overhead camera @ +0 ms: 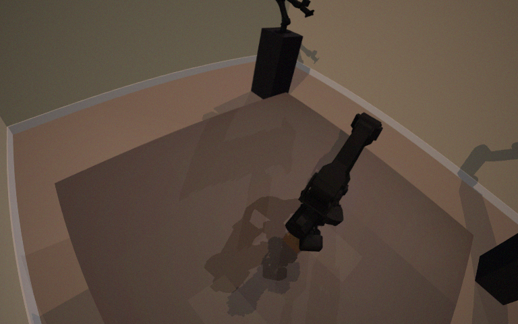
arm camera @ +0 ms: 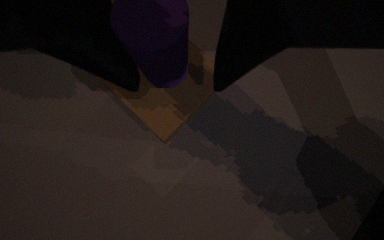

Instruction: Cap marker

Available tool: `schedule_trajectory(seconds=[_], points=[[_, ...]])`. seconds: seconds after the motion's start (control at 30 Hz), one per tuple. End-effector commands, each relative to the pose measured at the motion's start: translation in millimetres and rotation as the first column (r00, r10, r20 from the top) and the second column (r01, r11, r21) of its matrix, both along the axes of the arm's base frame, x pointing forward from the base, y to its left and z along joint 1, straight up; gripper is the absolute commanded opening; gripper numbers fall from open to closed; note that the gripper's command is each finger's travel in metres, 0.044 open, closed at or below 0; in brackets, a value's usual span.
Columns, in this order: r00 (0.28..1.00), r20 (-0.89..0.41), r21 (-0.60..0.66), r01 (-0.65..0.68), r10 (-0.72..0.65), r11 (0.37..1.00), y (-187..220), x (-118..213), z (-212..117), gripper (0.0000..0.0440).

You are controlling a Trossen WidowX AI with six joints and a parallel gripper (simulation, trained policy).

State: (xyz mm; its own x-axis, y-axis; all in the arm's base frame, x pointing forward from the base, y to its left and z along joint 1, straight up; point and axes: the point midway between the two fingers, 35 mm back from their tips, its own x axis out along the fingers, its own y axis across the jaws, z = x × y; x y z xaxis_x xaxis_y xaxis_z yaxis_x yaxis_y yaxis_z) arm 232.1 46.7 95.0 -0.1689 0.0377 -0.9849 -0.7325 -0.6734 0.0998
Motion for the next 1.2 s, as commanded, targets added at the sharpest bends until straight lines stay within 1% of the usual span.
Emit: schedule_trajectory(seconds=[0.0, 0.07, 0.13, 0.27, 0.57, 0.87, 1.17], points=[[0.998, -0.06, 0.004, -0.004, 0.004, 1.0, -0.9, -17.4, -5.2, 0.0258], [0.998, -0.062, 0.011, -0.002, 0.002, 1.0, -0.1, -19.5, -5.0, 0.0291], [0.998, -0.06, 0.019, 0.001, 0.0, 1.0, 0.8, -20.7, -5.0, 0.0333], [0.999, -0.04, 0.03, 0.004, -0.003, 1.0, 1.9, -21.3, -4.1, 0.0438], [0.998, 0.062, 0.06, 0.008, -0.012, 0.998, 5.7, -11.4, 10.3, 0.044], [0.986, 0.165, 0.089, -0.003, -0.011, 0.996, 9.0, 1.3, 43.8, 0.044], [0.973, 0.232, 0.116, -0.022, -0.006, 0.993, 11.4, 3.7, 63.4, 0.0436]])
